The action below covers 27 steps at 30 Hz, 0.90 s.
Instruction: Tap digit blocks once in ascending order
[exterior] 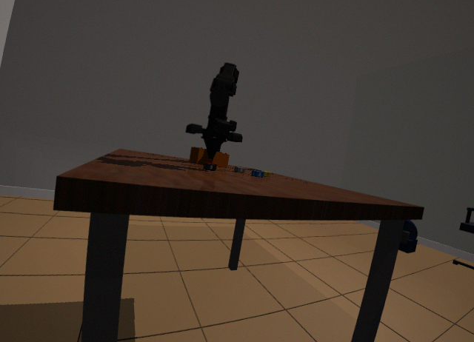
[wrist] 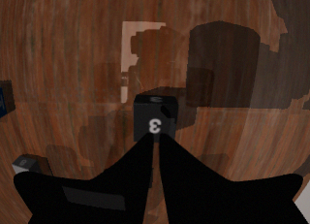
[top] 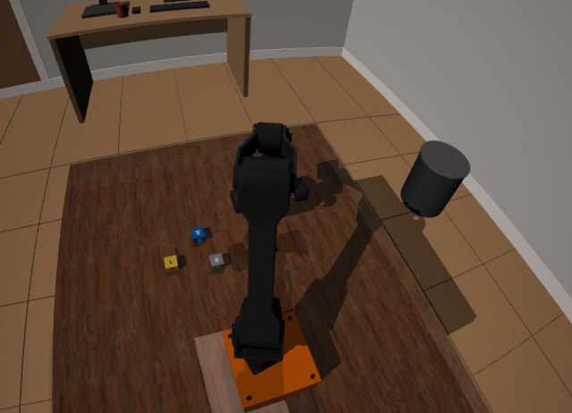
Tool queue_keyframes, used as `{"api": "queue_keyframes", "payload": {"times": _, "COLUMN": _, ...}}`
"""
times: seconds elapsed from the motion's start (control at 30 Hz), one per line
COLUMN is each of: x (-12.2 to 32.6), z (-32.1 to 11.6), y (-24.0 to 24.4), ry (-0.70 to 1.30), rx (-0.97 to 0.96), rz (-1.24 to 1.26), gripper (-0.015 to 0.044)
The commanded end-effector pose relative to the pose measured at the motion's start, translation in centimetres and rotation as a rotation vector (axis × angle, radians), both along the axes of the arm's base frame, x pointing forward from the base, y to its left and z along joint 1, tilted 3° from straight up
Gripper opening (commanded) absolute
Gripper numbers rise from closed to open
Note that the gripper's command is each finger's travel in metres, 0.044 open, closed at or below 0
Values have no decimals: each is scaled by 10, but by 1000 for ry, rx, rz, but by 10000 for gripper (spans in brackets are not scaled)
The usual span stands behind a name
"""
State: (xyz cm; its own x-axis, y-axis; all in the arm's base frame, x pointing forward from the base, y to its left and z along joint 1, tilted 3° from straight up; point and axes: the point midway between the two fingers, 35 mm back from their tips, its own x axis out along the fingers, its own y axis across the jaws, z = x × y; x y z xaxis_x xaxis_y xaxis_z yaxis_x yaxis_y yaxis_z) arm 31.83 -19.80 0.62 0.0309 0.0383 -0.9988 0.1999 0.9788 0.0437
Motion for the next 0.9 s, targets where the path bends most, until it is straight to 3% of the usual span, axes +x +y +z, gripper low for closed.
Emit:
{"api": "queue_keyframes", "payload": {"times": 0.0, "x": 1, "z": 10, "y": -1, "ry": -9, "rx": -8, "rz": 4, "gripper": 20}}
{"api": "queue_keyframes", "payload": {"times": 0.2, "x": -2, "z": 86, "y": -4, "ry": -9, "rx": -8, "rz": 4, "gripper": 20}}
{"api": "queue_keyframes", "payload": {"times": 0.43, "x": -2, "z": 89, "y": 0, "ry": -8, "rx": -7, "rz": 3, "gripper": 20}}
{"api": "queue_keyframes", "payload": {"times": 0.77, "x": -41, "z": 94, "y": 156, "ry": -6, "rx": 6, "rz": 3, "gripper": 20}}
{"api": "queue_keyframes", "payload": {"times": 0.87, "x": -53, "z": 92, "y": 174, "ry": -5, "rx": 9, "rz": 3, "gripper": 20}}
